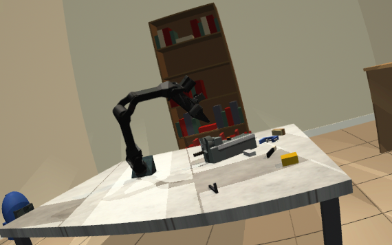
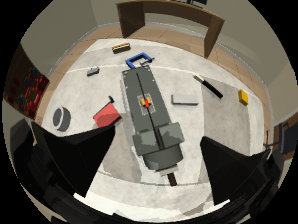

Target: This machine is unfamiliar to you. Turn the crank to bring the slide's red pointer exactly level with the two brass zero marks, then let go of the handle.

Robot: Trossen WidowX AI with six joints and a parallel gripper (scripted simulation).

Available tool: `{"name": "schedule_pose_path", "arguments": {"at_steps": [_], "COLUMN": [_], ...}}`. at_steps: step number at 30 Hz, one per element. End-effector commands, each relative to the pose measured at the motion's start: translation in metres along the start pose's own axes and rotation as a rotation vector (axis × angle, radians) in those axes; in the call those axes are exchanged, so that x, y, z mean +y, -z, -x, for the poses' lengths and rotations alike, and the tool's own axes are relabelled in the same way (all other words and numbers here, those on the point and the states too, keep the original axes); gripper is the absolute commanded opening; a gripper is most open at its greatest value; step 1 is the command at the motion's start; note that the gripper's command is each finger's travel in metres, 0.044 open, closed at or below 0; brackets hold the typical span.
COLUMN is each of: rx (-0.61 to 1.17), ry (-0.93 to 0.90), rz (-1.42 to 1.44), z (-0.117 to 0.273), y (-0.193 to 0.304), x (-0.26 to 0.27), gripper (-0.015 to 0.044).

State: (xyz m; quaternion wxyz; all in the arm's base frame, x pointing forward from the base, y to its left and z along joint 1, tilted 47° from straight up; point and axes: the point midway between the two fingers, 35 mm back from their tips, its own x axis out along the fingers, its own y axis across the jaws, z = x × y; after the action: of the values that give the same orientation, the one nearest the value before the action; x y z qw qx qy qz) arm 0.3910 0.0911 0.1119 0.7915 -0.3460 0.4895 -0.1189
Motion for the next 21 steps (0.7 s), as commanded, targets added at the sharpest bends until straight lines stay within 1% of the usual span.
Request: {"name": "schedule_pose_path", "arguments": {"at_steps": [1, 6, 9, 18, 21], "rx": [-0.014, -0.026, -0.028, -0.029, -0.029], "ry": [0.053, 0.123, 0.13, 0.133, 0.133], "rz": [-0.079, -0.171, -0.181, -0.184, -0.184], "z": [-0.004, -0.013, -0.015, -0.048, -0.048], "y": [-0.014, -0.025, -0.026, -0.003, -0.003], "x": [0.012, 0.029, 0.031, 0.03, 0.03], "gripper": [0.044, 0.044, 0.044, 0.044, 0.044]}}
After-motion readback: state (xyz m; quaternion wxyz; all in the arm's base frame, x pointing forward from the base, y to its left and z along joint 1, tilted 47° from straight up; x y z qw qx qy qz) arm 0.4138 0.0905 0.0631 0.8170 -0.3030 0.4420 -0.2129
